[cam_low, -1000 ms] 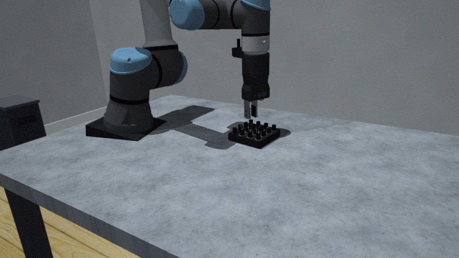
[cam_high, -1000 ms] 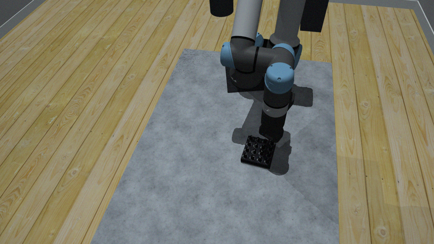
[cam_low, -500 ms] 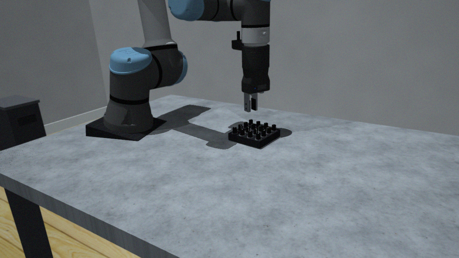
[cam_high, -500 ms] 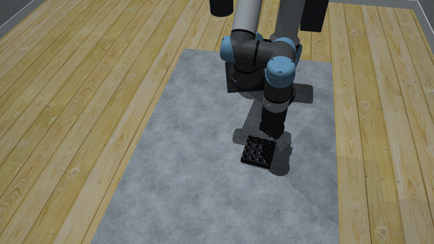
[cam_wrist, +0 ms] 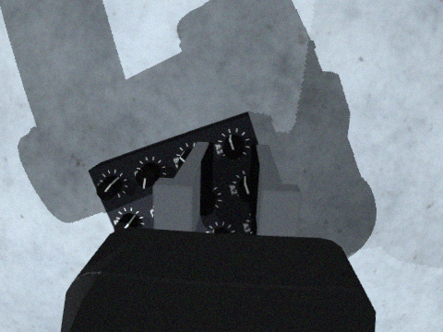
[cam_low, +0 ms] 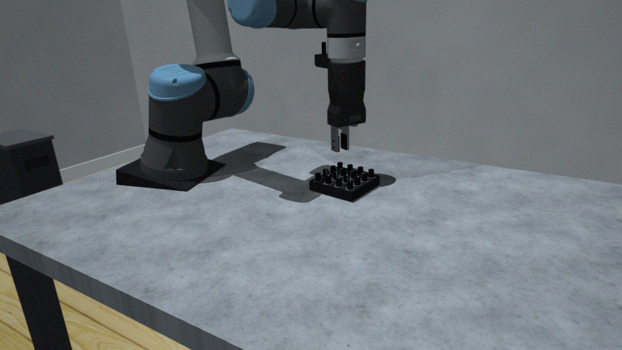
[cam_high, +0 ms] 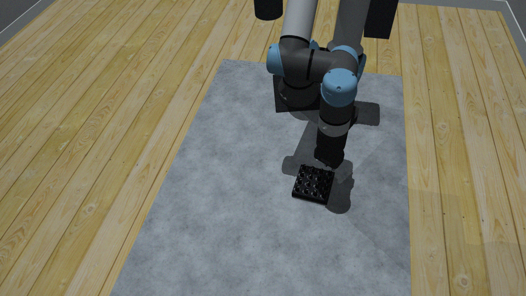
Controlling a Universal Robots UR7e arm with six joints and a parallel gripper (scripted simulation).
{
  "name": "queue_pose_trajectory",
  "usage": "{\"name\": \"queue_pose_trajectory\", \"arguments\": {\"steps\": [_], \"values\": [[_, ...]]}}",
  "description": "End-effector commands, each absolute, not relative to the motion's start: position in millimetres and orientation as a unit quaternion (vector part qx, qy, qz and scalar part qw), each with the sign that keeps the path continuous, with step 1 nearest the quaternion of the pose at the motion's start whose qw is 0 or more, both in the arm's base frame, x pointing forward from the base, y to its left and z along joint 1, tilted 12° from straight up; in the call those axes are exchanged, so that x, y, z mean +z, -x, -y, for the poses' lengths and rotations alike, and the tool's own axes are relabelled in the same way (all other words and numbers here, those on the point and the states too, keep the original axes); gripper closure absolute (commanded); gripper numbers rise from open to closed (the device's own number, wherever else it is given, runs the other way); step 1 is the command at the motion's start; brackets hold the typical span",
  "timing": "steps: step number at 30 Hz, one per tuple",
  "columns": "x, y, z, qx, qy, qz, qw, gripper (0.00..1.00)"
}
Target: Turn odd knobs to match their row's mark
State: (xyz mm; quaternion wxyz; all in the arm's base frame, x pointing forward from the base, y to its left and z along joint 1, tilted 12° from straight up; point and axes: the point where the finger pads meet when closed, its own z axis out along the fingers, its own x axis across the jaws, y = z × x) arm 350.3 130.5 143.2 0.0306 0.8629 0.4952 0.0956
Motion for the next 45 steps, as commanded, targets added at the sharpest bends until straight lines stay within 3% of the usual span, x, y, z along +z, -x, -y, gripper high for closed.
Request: {"name": "queue_pose_trajectory", "arguments": {"steps": [1, 34, 45], "values": [[145, -355, -127, 0.097, -0.880, -0.463, 0.028, 0.54], [172, -411, -68, 0.098, -0.995, 0.025, -0.023, 0.54], [174, -415, -63, 0.098, -0.993, 0.058, -0.027, 0.54]]}}
